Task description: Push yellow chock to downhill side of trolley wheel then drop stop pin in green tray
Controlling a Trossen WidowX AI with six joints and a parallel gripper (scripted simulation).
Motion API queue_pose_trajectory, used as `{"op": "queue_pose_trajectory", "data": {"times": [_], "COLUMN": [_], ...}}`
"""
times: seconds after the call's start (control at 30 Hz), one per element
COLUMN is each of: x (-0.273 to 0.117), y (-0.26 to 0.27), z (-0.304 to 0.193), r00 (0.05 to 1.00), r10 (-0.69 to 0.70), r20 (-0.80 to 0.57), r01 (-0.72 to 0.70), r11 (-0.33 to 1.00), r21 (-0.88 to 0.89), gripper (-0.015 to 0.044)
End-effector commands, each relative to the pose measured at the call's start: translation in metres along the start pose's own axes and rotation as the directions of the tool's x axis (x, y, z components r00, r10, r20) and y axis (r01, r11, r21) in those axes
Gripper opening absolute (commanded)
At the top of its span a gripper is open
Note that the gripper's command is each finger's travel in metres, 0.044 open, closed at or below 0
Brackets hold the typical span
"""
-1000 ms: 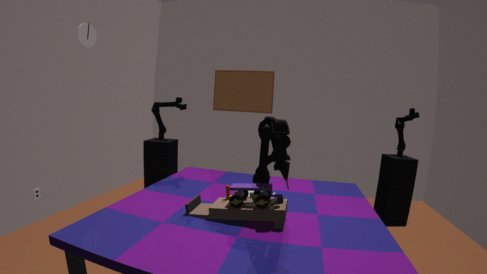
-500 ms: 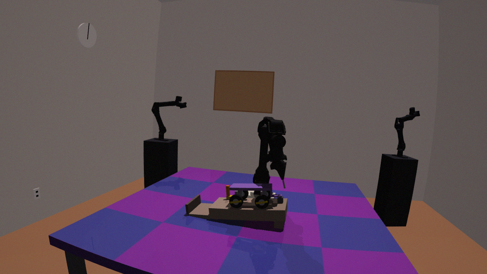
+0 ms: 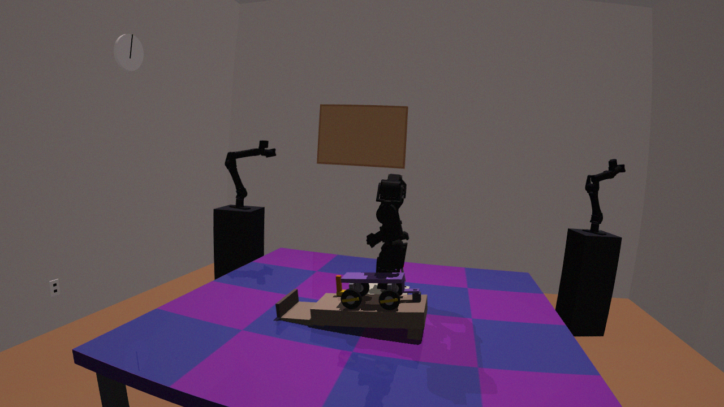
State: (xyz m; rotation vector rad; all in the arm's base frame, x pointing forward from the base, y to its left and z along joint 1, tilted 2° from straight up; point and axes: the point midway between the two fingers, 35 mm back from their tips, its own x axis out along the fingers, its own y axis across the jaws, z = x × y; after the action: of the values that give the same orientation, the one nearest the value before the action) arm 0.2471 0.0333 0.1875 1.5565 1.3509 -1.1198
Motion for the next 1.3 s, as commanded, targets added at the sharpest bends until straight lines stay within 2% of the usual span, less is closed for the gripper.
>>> {"op": "queue_pose_trajectory", "data": {"times": [0.0, 1.27], "x": [-0.002, -0.023], "y": [-0.001, -0.004], "z": [0.016, 0.162], "r00": [1.0, 1.0], "r10": [-0.002, -0.003], "r20": [-0.003, 0.01], "r01": [0.002, 0.003], "r11": [1.0, 1.0], "r21": [-0.005, -0.004], "gripper": [0.0, 0.0]}}
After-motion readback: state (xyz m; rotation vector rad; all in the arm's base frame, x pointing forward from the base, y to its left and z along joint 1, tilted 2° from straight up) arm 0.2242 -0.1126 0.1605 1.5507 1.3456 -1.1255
